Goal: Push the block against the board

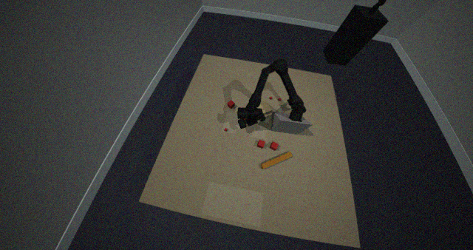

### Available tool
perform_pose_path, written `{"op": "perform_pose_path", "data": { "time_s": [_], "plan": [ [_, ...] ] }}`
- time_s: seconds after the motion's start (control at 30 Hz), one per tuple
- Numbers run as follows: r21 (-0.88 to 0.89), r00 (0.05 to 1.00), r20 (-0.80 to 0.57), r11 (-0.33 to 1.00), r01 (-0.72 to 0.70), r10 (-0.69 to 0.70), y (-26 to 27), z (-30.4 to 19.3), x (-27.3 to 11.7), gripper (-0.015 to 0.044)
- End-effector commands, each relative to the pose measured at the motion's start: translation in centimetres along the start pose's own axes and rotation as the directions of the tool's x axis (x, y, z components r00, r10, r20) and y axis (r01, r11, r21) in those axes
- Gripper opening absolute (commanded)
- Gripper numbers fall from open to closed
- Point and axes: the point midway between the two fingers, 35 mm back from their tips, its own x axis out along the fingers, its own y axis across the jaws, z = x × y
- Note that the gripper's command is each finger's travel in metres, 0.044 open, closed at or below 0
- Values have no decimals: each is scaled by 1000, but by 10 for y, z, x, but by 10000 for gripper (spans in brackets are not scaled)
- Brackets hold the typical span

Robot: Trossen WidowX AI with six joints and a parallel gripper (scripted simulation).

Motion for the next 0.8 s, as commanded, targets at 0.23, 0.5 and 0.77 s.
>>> {"op": "perform_pose_path", "data": {
  "time_s": [0.23,0.5,0.77],
  "plan": [
    [-1,1000,4,1000,-1,1,1,16,0,0],
    [-1,1000,4,1000,-1,1,1,27,1,0],
    [-1,1000,5,1000,0,0,1,38,1,0]
  ]
}}
